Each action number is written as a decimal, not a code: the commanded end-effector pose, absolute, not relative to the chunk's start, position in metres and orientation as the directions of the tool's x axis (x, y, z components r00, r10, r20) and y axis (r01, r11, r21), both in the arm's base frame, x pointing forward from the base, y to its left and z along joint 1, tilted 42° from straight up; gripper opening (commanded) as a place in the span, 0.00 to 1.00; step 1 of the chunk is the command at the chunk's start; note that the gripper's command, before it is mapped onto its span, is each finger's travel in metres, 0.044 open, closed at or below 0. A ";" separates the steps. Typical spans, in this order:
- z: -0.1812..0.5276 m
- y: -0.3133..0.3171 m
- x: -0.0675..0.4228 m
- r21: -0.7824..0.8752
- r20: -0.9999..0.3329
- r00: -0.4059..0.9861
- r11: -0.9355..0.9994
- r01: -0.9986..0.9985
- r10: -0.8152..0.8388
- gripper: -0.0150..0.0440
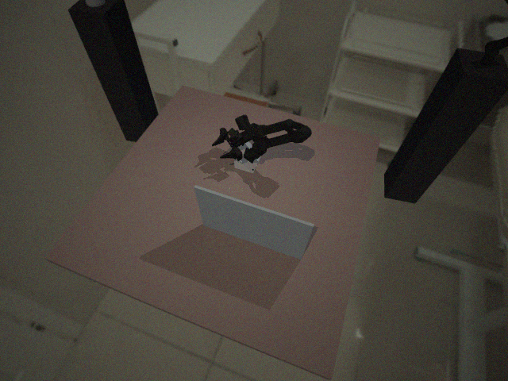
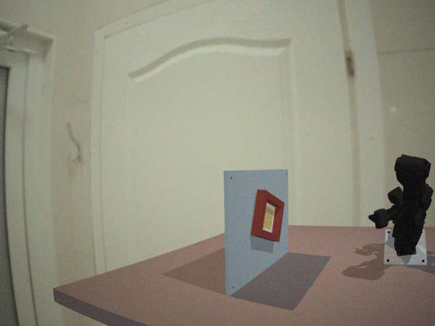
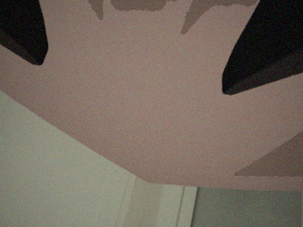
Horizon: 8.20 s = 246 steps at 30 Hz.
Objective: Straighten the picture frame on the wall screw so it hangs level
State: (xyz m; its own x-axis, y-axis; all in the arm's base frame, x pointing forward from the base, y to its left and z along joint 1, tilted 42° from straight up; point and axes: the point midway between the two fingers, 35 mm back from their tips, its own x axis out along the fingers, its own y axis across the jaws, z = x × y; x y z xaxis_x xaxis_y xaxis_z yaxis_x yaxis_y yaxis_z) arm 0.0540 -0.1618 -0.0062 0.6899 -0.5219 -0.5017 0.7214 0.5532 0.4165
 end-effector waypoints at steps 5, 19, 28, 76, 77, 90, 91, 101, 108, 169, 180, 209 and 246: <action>0.004 -0.174 0.064 0.523 -0.542 0.697 0.460 0.717 -0.470 0.71; 0.077 -0.189 0.134 0.799 -0.532 0.741 0.048 0.600 -0.411 0.69; 0.111 -0.177 0.161 0.872 -0.476 0.783 -0.099 0.479 -0.400 0.69; 0.272 -0.047 0.192 0.518 -0.011 0.986 -0.845 -0.135 -0.165 0.69; 0.272 -0.047 0.192 0.518 -0.011 0.986 -0.845 -0.135 -0.165 0.69; 0.272 -0.047 0.192 0.518 -0.011 0.986 -0.845 -0.135 -0.165 0.69; 0.272 -0.047 0.192 0.518 -0.011 0.986 -0.845 -0.135 -0.165 0.69; 0.272 -0.047 0.192 0.518 -0.011 0.986 -0.845 -0.135 -0.165 0.69; 0.272 -0.047 0.192 0.518 -0.011 0.986 -0.845 -0.135 -0.165 0.69; 0.262 -0.046 0.229 0.519 -0.006 0.987 -0.844 -0.136 -0.163 0.69; 0.245 -0.030 0.261 0.516 -0.001 0.986 -0.845 -0.140 -0.165 0.69; 0.247 -0.042 0.340 0.516 0.003 0.986 -0.845 -0.143 -0.165 0.69; 0.248 -0.047 0.370 0.516 0.005 0.986 -0.844 -0.143 -0.165 0.69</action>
